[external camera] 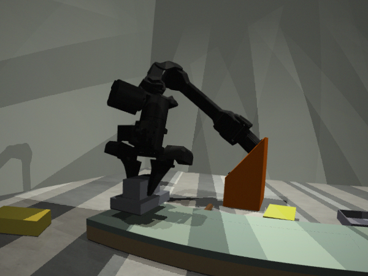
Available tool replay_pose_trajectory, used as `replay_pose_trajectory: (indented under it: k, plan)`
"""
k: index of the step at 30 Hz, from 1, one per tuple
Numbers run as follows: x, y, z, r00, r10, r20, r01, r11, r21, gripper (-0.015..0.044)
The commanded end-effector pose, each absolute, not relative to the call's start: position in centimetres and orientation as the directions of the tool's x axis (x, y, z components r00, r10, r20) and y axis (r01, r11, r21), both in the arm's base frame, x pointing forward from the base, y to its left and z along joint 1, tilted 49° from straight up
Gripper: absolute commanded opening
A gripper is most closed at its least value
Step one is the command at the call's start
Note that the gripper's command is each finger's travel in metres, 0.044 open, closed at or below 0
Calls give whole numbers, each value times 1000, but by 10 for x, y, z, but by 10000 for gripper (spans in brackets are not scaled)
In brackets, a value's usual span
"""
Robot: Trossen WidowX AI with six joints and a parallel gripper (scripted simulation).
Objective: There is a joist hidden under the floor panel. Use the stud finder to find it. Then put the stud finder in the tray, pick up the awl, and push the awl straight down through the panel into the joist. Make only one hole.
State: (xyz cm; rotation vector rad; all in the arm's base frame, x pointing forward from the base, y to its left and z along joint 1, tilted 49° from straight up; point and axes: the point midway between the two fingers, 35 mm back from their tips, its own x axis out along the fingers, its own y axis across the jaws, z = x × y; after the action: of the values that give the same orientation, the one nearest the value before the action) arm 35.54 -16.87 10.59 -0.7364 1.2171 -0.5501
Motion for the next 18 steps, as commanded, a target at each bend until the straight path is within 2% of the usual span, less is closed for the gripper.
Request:
replay_pose_trajectory:
  k: [1, 18]
  plan:
    - [357, -171, 102, 277, -724, -632, -15, 655, -756, 0]
    - [356, -162, 75, 277, -724, -632, -15, 654, -756, 0]
